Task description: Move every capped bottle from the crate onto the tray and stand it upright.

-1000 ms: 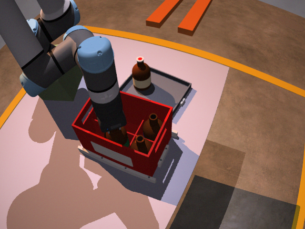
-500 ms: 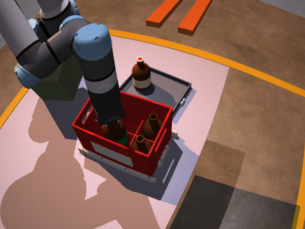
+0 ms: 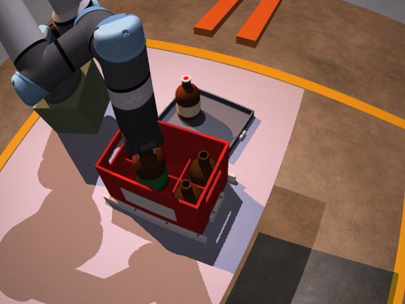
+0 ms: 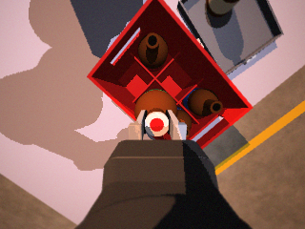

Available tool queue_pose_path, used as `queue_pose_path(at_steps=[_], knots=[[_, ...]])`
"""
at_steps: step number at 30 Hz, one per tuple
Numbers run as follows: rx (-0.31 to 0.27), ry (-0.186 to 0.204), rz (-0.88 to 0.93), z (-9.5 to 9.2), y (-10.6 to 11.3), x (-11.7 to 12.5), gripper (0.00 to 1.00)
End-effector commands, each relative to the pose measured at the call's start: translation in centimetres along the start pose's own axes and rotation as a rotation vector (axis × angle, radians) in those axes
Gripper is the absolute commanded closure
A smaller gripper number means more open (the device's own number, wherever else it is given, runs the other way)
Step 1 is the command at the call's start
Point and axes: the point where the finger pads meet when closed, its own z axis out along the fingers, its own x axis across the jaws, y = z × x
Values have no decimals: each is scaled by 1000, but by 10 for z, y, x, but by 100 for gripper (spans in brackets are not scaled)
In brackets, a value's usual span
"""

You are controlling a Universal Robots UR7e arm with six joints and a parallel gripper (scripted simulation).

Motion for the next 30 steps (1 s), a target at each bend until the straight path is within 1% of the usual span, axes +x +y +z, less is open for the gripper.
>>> queue_pose_path(at_steps=[1, 2, 4, 5, 19, 21, 22, 30], knots=[[0, 0, 0, -17, 0, 0, 100], [0, 0, 0, -21, 0, 0, 100], [0, 0, 0, -21, 0, 0, 100], [-1, 0, 0, -16, 0, 0, 100], [0, 0, 0, -63, 0, 0, 100], [0, 0, 0, -63, 0, 0, 100], [-1, 1, 0, -56, 0, 0, 100], [0, 0, 0, -61, 0, 0, 100]])
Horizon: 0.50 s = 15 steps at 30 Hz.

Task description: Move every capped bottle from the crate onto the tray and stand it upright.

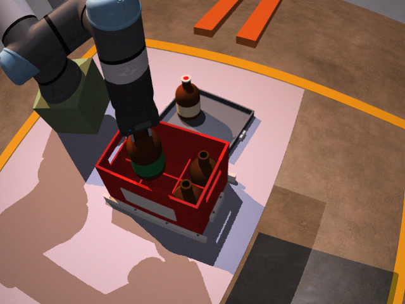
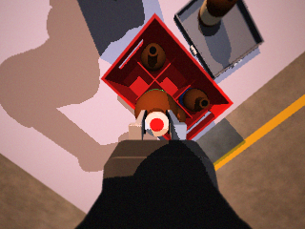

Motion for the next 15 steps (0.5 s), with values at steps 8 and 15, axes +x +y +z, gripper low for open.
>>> queue_pose_path(at_steps=[8, 15], knots=[[-1, 0, 0, -6, 0, 0, 100], [-1, 0, 0, -5, 1, 20, 100]])
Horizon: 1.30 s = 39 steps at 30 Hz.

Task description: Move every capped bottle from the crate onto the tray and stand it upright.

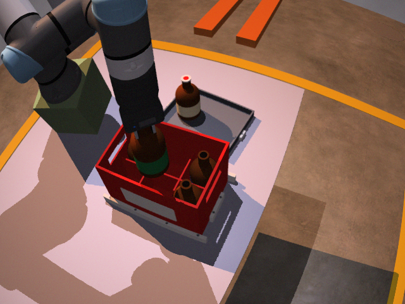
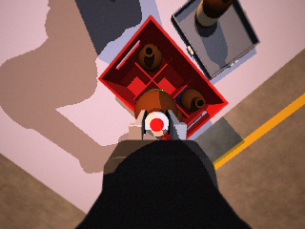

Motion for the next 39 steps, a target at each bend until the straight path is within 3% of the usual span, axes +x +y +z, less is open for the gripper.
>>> queue_pose_path(at_steps=[1, 8, 11, 25, 39], knots=[[-1, 0, 0, 0, 1, 13, 100], [-1, 0, 0, -1, 1, 33, 100], [-1, 1, 0, -1, 0, 29, 100], [-1, 0, 0, -1, -7, 61, 100], [-1, 1, 0, -1, -21, 75, 100]])
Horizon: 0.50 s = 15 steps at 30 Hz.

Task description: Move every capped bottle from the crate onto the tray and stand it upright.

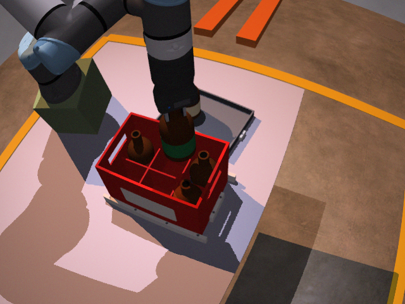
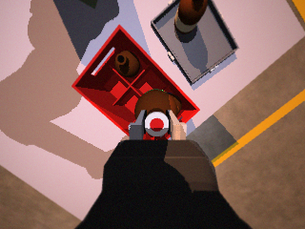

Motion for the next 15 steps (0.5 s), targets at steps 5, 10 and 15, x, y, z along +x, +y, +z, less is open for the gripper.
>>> queue_pose_path(at_steps=[5, 10, 15], knots=[[-1, 0, 0, 0, -8, 12, 100], [-1, 1, 0, 0, -12, 15, 100], [-1, 1, 0, 0, -19, 23, 100]])
